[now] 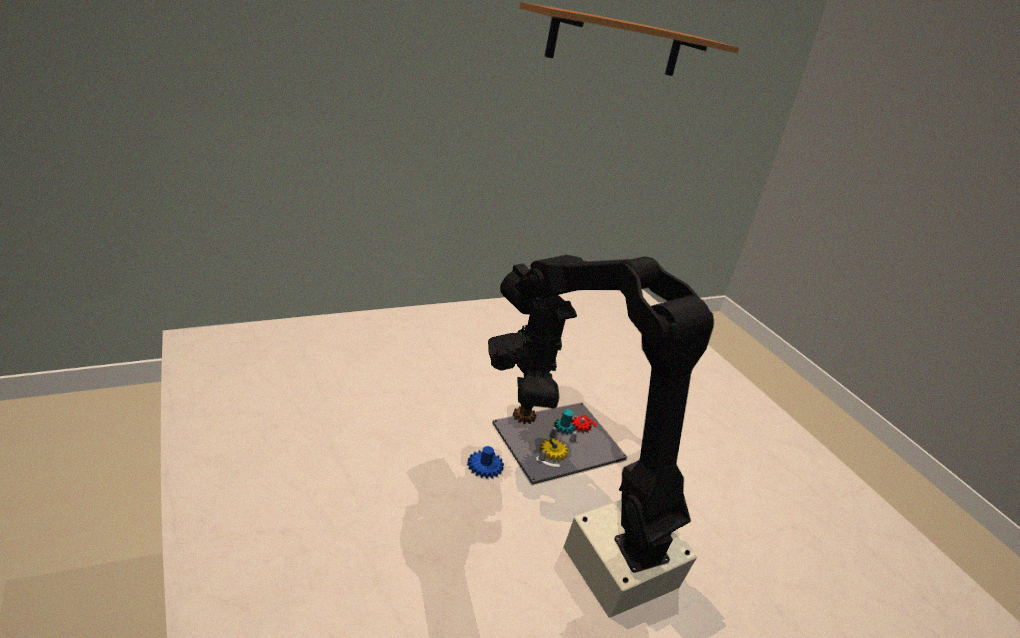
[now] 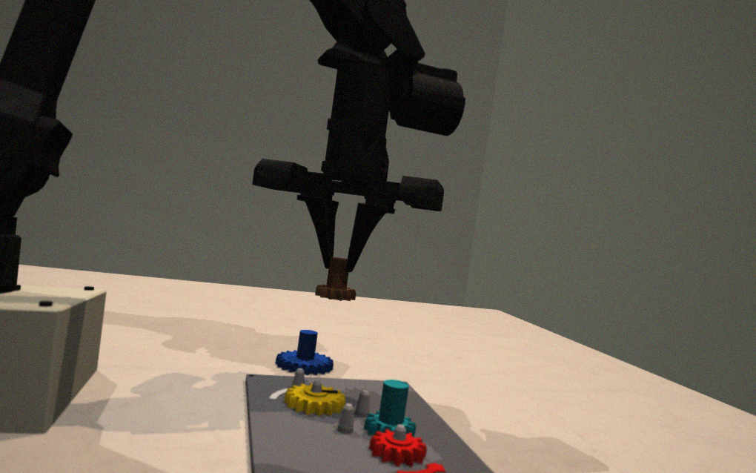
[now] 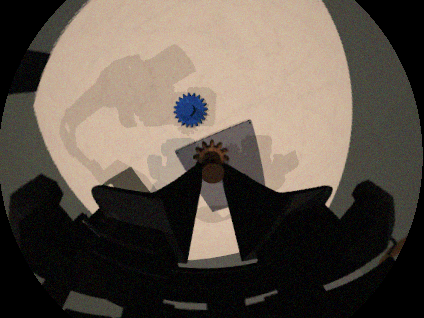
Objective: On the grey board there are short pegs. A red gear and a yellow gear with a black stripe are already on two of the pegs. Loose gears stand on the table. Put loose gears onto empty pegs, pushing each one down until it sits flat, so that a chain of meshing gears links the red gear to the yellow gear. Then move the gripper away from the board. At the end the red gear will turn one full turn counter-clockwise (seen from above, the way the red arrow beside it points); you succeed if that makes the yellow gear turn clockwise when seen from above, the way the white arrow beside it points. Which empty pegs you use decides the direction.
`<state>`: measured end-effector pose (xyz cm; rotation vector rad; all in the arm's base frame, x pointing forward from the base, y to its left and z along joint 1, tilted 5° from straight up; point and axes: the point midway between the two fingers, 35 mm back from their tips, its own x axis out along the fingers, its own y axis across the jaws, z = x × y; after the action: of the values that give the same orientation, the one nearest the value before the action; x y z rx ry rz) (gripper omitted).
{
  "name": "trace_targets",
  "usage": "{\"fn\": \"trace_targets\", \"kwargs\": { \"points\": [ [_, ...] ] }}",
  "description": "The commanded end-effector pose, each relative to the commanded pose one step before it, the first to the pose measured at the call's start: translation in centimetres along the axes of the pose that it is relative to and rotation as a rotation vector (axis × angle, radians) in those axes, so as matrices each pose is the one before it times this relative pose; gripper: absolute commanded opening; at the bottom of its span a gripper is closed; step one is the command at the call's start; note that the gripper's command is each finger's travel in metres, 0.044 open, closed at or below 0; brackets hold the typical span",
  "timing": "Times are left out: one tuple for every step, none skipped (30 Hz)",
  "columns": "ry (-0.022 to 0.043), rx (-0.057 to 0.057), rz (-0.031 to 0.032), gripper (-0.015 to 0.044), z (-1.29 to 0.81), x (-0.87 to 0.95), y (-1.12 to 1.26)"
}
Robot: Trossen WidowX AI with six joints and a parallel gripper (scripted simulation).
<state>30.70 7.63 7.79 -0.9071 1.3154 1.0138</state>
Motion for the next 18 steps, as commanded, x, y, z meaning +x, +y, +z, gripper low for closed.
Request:
{"fn": "trace_targets", "kwargs": {
  "points": [
    [0.00669,-0.0089,0.00109,0.0000,-0.731,0.509,-0.691],
    [-0.00005,-0.0012,-0.00018,0.0000,-0.184,0.094,-0.177],
    [-0.00005,-0.0012,-0.00017,0.0000,-0.186,0.094,-0.176],
    [-0.00005,-0.0012,-0.00017,0.0000,-0.188,0.094,-0.174],
    [-0.00005,-0.0012,-0.00017,0.0000,-0.190,0.095,-0.172],
    [-0.00005,-0.0012,-0.00017,0.0000,-0.192,0.095,-0.170],
    [-0.00005,-0.0012,-0.00017,0.0000,-0.194,0.095,-0.168],
    [-0.00005,-0.0012,-0.00017,0.0000,-0.196,0.095,-0.167],
    [-0.00005,-0.0012,-0.00016,0.0000,-0.198,0.095,-0.165],
    [-0.00005,-0.0012,-0.00016,0.0000,-0.200,0.096,-0.163],
    [-0.00005,-0.0012,-0.00016,0.0000,-0.202,0.096,-0.161],
    [-0.00005,-0.0012,-0.00016,0.0000,-0.204,0.096,-0.159],
    [-0.00005,-0.0012,-0.00016,0.0000,-0.206,0.096,-0.157],
    [-0.00005,-0.0012,-0.00016,0.0000,-0.208,0.097,-0.155],
    [-0.00005,-0.0012,-0.00016,0.0000,-0.210,0.097,-0.153],
    [-0.00005,-0.0012,-0.00016,0.0000,-0.212,0.097,-0.151],
    [-0.00005,-0.0012,-0.00015,0.0000,-0.214,0.097,-0.149],
    [-0.00005,-0.0012,-0.00015,0.0000,-0.215,0.097,-0.147]
  ]
}}
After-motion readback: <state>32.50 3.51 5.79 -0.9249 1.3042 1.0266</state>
